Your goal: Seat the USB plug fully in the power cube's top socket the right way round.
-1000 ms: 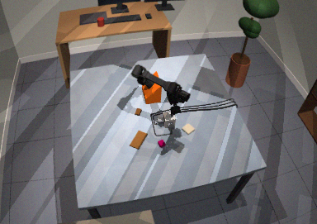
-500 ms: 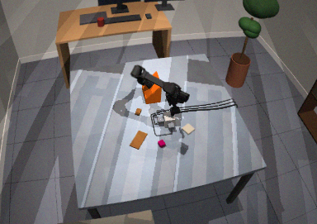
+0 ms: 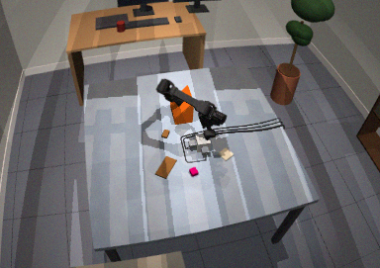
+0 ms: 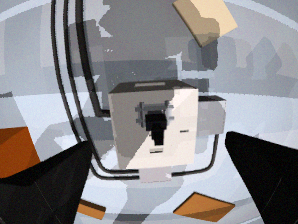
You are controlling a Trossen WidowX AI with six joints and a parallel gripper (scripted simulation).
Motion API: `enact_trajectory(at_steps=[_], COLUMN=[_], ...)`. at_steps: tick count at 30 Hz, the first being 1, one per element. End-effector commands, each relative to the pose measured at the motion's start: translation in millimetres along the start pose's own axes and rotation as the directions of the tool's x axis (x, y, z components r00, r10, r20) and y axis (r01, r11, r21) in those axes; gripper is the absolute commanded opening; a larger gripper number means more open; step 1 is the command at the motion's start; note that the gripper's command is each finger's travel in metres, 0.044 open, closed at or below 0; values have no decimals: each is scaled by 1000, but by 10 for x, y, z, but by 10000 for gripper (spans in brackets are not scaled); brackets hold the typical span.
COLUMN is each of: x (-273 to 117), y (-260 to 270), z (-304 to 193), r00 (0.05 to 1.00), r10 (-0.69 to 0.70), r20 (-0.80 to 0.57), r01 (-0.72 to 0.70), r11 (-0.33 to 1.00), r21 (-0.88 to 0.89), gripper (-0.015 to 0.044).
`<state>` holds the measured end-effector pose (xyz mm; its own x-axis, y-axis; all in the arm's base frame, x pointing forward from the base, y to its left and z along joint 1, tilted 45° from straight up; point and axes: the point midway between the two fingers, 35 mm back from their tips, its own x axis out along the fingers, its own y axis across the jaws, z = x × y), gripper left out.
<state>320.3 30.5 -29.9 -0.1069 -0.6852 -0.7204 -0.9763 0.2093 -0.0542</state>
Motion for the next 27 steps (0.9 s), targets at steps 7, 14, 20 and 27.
enact_trajectory(at_steps=[7, 14, 20, 27], x=[107, 102, 102, 102], y=[8, 2, 2, 2], z=[-13, -6, -6, -6], r00=[1000, 1000, 1000, 1000], r10=[0, 2, 2, 2], r20=[-8, -2, -2, -2], r01=[0, -2, -2, -2], r11=[1000, 1000, 1000, 1000], r21=[-6, 0, 0, 0], gripper=[440, 387, 230, 46])
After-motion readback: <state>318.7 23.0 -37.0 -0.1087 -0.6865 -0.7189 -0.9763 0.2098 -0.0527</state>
